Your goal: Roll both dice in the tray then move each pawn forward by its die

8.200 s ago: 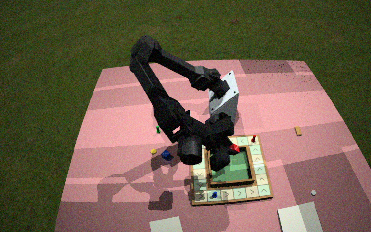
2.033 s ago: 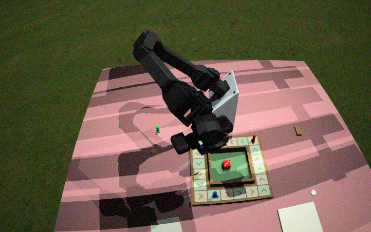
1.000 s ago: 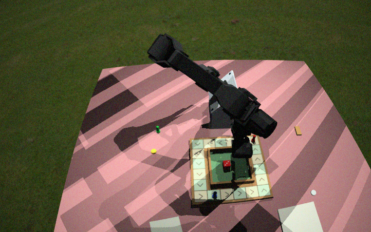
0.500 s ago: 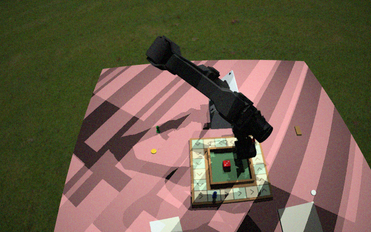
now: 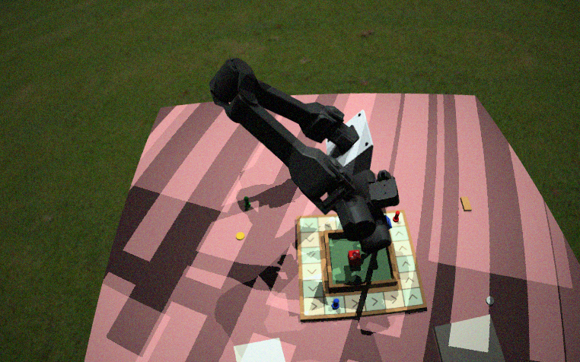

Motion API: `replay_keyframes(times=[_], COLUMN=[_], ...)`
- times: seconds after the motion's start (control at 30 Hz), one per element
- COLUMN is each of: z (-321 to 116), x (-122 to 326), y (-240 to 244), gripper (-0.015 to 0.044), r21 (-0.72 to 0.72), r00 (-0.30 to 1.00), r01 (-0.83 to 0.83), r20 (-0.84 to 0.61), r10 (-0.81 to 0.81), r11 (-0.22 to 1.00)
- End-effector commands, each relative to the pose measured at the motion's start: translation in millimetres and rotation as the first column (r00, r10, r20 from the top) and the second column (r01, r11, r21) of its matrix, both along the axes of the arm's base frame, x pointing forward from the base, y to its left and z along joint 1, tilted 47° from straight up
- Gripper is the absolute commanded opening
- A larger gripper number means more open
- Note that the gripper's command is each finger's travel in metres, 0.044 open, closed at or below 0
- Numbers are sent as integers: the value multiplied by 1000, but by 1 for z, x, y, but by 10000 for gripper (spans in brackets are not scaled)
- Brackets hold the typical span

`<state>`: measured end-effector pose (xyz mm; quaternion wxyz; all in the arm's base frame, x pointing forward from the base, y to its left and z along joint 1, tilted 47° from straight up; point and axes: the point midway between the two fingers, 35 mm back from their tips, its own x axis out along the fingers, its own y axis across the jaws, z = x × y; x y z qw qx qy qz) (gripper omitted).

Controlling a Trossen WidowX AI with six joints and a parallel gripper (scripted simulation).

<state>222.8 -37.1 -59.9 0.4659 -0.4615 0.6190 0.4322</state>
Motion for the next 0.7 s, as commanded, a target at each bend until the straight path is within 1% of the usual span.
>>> replay_keyframes(times=[0.0, 0.1, 0.23, 0.37, 0.4, 0.67], z=[1, 1, 4, 47, 50, 49], x=[-1, 0, 1, 17, 18, 14], y=[0, 0, 0, 8, 8, 9], gripper=[0, 0, 0, 0, 0, 0], r21=[112, 183, 198, 198, 198, 198], r00=[998, 993, 991, 991, 991, 991], r01=[-20, -41, -47, -47, -47, -47], r20=[63, 118, 132, 133, 133, 133], r10=[13, 20, 21, 21, 21, 21], r11=[993, 982, 979, 979, 979, 979])
